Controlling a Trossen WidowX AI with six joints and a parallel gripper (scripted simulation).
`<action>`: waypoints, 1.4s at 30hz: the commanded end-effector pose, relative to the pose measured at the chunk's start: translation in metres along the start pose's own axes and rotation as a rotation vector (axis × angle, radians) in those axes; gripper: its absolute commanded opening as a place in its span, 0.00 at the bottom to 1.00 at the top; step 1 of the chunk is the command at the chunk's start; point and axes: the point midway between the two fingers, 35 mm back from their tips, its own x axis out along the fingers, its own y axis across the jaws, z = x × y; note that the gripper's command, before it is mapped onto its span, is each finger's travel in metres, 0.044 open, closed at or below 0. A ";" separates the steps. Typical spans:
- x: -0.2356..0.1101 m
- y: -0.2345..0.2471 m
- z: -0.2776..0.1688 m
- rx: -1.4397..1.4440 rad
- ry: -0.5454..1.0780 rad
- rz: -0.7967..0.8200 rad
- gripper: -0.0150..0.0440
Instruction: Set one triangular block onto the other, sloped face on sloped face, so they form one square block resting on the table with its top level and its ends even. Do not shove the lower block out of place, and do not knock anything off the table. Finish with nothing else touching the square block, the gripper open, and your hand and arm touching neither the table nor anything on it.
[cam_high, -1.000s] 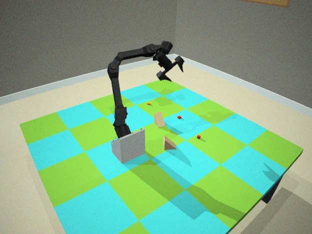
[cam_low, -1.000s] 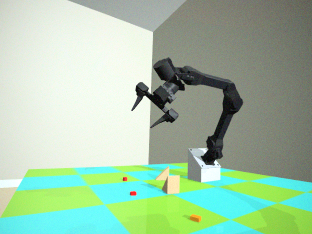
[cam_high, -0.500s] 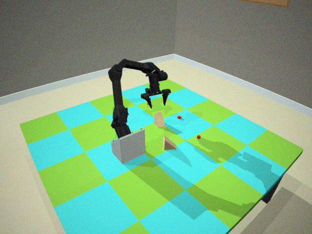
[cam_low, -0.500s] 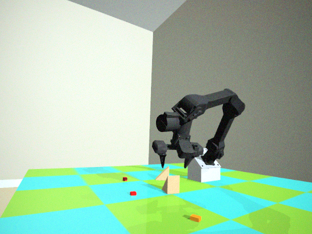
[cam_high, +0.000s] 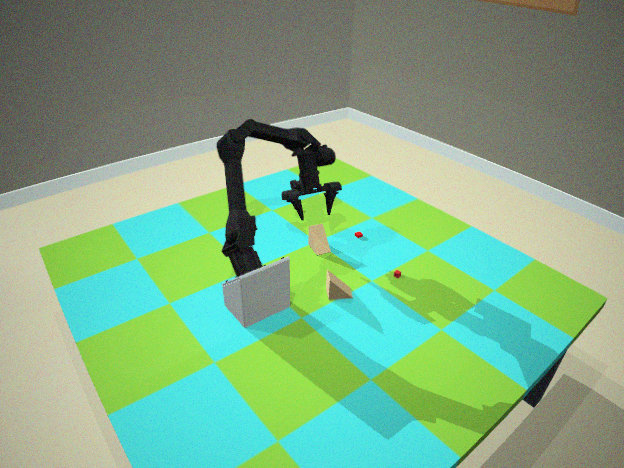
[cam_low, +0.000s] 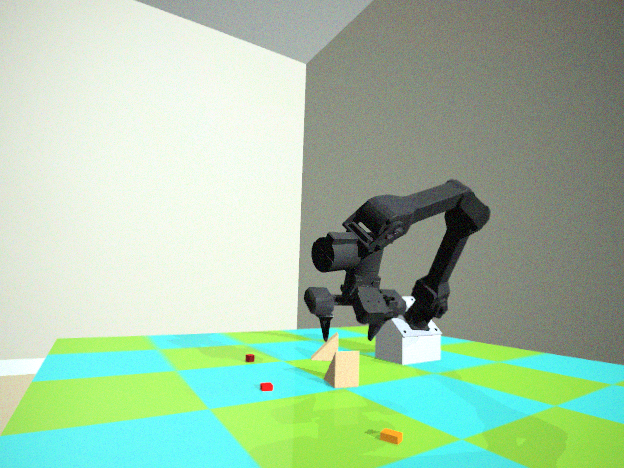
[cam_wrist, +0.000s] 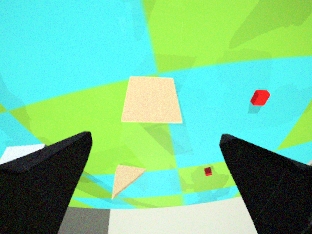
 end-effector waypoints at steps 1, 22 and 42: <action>0.010 0.001 -0.001 0.005 0.008 0.010 1.00; 0.044 0.000 0.002 0.005 0.008 0.010 1.00; 0.077 0.002 0.003 0.005 0.007 0.011 1.00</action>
